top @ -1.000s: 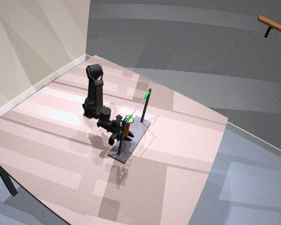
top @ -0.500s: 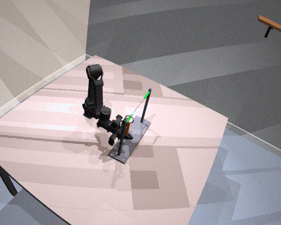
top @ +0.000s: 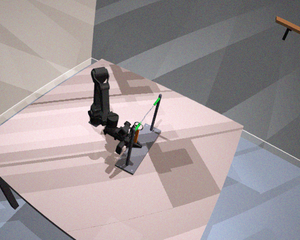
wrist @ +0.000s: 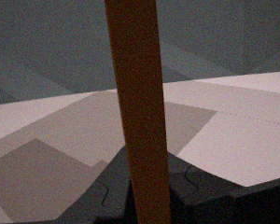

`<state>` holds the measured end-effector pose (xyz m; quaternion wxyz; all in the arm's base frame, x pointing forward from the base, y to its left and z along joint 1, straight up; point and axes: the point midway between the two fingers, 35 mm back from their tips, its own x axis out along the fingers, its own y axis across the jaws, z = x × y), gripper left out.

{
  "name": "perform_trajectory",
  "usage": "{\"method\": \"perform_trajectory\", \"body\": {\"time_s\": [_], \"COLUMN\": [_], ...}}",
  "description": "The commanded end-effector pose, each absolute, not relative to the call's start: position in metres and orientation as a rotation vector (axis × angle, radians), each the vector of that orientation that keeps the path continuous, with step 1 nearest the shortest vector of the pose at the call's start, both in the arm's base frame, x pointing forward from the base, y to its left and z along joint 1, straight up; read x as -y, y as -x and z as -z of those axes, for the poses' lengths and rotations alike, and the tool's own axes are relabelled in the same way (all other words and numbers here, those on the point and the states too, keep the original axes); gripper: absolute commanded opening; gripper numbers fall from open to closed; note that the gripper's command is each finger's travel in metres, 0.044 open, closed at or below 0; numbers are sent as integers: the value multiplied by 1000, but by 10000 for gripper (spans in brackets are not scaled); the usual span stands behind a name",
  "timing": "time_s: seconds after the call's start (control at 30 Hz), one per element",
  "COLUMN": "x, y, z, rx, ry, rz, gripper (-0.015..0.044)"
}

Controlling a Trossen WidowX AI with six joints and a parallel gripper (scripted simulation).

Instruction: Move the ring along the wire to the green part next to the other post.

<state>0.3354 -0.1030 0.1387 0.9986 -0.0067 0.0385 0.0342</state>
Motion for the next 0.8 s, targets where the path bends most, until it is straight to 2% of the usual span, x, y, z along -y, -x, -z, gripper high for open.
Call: {"method": "perform_trajectory", "body": {"time_s": [0.0,0.77], "x": [105,97], "y": [-336,-336], "z": [-145,-145], "rx": [-71,-70], "ry": [13,12], "rz": [-61,-60], "gripper": [-150,-150]}}
